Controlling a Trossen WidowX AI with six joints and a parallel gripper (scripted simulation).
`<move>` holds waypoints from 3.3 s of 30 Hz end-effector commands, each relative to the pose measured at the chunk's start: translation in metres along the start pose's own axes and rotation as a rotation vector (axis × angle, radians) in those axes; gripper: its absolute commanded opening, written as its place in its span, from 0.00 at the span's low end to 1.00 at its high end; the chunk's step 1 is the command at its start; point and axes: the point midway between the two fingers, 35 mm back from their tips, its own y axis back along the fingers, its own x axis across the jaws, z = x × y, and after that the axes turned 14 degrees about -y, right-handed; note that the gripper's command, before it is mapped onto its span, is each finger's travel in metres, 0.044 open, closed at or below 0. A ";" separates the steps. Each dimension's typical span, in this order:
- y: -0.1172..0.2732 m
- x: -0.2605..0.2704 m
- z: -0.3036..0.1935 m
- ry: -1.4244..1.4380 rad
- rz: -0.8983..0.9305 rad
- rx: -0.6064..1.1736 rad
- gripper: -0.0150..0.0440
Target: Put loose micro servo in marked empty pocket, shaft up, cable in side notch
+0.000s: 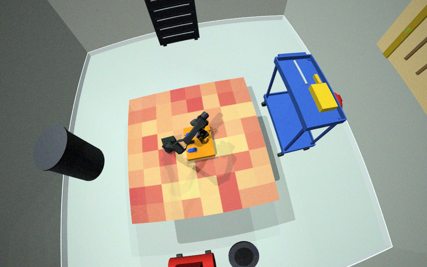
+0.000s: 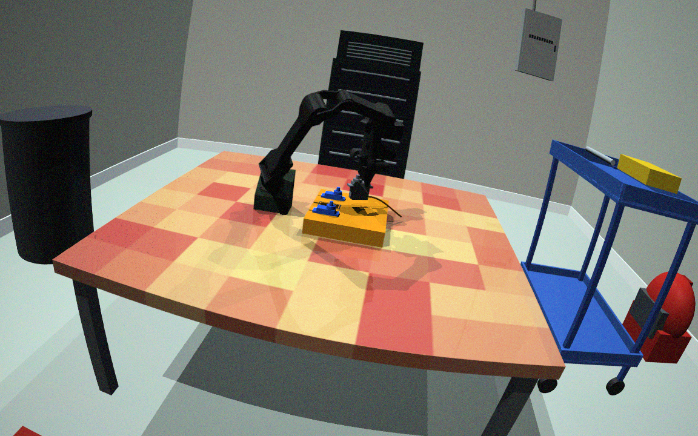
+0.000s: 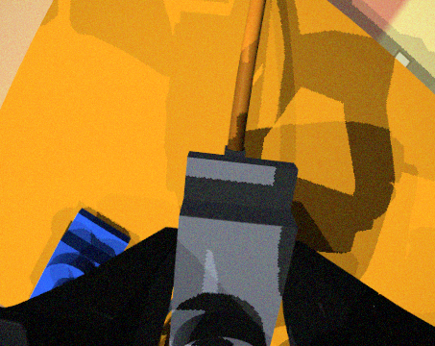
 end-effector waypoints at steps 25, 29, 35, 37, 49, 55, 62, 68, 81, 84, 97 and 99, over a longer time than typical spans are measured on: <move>0.002 -0.039 -0.014 0.351 0.003 -0.010 0.25; 0.002 -0.039 -0.014 0.490 0.003 -0.010 0.25; 0.002 -0.039 -0.014 0.698 0.001 -0.010 0.25; 0.002 -0.039 -0.014 0.768 0.001 -0.010 0.25; 0.002 -0.039 -0.014 1.185 -0.001 -0.011 0.25; 0.002 -0.039 -0.014 1.393 -0.002 -0.011 0.25; 0.002 -0.039 -0.014 1.636 -0.003 -0.011 0.25; 0.002 -0.039 -0.014 1.844 -0.005 -0.011 0.25; 0.002 -0.039 -0.014 2.296 -0.007 -0.010 0.25; 0.002 -0.039 -0.014 2.400 -0.008 -0.010 0.25; 0.002 -0.039 -0.014 2.661 -0.010 -0.009 0.25; 0.002 -0.039 -0.015 2.661 -0.010 -0.009 0.25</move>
